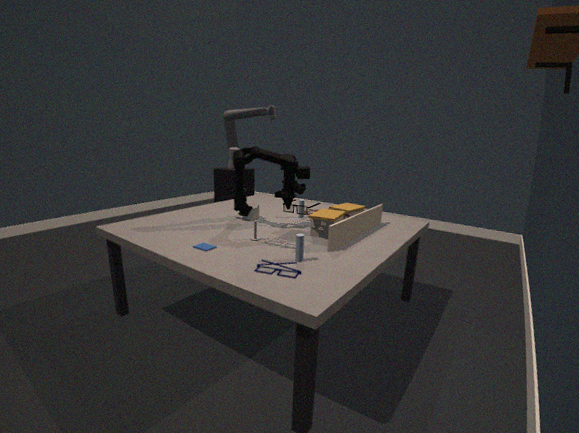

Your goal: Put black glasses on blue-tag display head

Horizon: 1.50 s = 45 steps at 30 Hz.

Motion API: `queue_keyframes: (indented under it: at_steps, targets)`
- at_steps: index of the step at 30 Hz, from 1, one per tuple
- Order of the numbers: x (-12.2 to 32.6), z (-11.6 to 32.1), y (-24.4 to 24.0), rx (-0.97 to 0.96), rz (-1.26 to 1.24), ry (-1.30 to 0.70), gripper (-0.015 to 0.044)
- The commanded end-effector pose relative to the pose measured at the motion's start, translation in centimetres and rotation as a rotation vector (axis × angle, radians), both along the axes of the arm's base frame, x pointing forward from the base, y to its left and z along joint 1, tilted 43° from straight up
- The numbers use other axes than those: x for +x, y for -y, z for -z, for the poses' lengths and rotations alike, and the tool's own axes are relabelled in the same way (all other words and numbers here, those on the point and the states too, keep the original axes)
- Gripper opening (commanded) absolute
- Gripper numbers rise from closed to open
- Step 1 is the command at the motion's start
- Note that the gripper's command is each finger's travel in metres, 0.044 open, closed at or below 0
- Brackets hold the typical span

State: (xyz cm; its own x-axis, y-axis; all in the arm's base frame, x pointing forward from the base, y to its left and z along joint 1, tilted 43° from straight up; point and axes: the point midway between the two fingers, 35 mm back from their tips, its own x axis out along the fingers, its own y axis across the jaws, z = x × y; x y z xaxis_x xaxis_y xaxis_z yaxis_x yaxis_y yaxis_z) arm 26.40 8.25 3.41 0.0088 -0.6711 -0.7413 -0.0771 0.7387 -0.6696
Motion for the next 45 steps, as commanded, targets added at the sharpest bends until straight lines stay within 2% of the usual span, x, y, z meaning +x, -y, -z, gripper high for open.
queue_keyframes:
  at_steps: [1,45]
  targets:
    - [0.0,0.3,0.3,-0.004,-0.006,-0.002,0.0000]
    - [0.0,2.8,2.7,-0.005,-0.006,-0.001,0.0000]
